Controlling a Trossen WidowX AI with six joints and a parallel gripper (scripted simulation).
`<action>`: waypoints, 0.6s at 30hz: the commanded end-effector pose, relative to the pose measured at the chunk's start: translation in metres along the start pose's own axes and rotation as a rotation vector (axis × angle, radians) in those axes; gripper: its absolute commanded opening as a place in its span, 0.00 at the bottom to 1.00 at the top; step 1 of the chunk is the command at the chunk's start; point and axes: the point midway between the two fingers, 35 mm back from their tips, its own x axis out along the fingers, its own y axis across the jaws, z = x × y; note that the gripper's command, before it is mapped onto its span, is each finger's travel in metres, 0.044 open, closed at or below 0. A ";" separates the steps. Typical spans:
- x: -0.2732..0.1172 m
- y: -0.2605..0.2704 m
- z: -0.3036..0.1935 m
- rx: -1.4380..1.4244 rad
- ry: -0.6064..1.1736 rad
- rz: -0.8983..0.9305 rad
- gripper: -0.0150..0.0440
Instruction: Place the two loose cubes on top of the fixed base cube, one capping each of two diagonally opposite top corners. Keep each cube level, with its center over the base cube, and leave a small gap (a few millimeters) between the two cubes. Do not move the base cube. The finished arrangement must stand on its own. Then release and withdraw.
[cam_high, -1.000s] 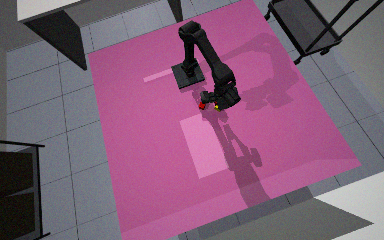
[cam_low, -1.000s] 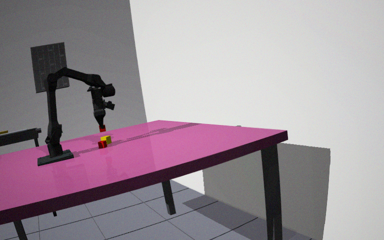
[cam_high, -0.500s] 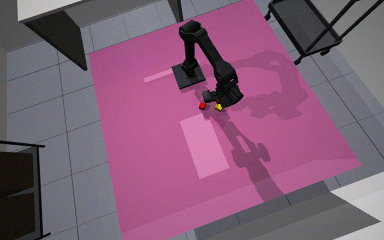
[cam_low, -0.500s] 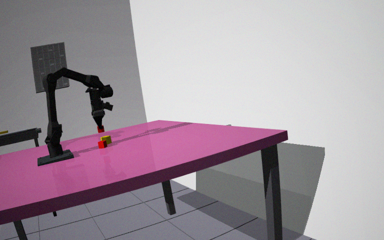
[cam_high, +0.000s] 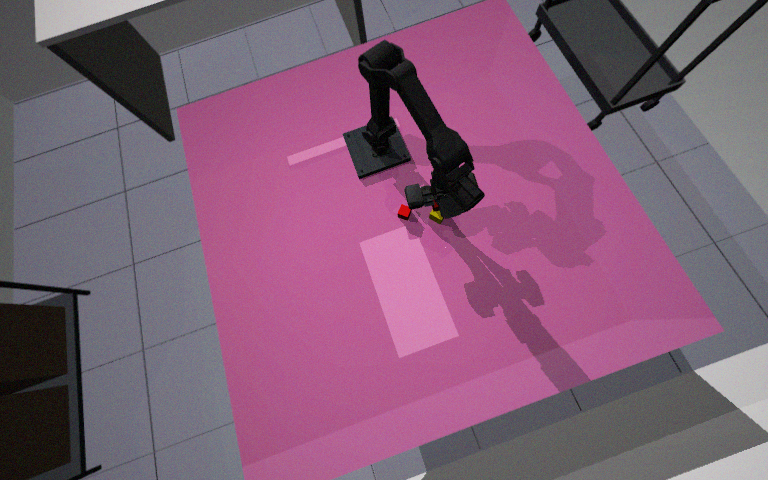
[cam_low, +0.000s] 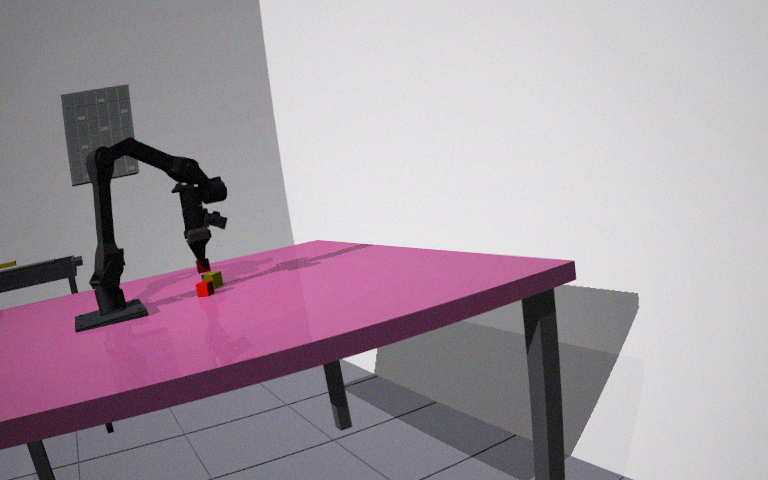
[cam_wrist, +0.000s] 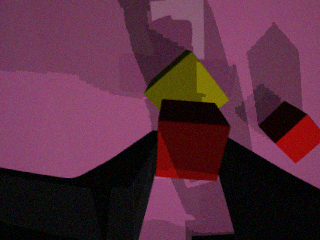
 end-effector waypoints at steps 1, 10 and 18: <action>0.003 0.000 -0.001 -0.006 0.005 0.003 0.43; 0.005 0.000 -0.001 -0.004 0.005 0.003 0.43; 0.005 0.000 -0.001 -0.004 0.005 0.003 0.43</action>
